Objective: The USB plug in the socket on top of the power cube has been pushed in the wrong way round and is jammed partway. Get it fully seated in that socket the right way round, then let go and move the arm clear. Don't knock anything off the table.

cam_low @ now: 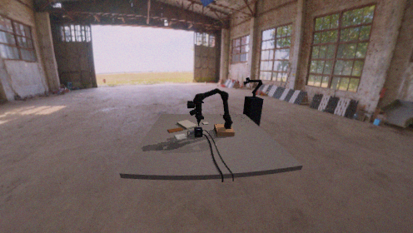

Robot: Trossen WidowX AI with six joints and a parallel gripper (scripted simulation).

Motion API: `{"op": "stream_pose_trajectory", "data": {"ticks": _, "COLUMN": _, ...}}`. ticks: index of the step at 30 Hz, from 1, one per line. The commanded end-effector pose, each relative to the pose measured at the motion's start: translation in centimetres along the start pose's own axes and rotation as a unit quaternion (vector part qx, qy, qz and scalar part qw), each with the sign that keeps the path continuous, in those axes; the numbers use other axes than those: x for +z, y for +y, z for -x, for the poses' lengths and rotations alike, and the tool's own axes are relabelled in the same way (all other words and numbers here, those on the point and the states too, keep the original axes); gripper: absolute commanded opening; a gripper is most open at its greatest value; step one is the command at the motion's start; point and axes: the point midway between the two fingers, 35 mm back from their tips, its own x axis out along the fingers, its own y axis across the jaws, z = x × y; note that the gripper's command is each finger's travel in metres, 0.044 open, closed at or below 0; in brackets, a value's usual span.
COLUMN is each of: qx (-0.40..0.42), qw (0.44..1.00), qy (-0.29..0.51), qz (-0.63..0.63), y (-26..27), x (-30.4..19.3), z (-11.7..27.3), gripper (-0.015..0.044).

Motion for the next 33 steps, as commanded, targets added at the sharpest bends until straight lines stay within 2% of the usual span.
{"op": "stream_pose_trajectory", "data": {"ticks": 1, "qx": 0.000, "qw": 0.999, "qy": 0.000, "qz": 0.050, "y": 0.00, "x": -0.01, "z": -0.01, "gripper": 0.0000}}
{"op": "stream_pose_trajectory", "data": {"ticks": 17, "qx": 0.000, "qw": 0.967, "qy": 0.000, "qz": 0.256, "y": 0.00, "x": -0.01, "z": -0.01, "gripper": 0.0000}}
{"op": "stream_pose_trajectory", "data": {"ticks": 33, "qx": 0.000, "qw": 0.892, "qy": 0.000, "qz": 0.452, "y": 0.00, "x": -0.01, "z": -0.01, "gripper": 0.0000}}
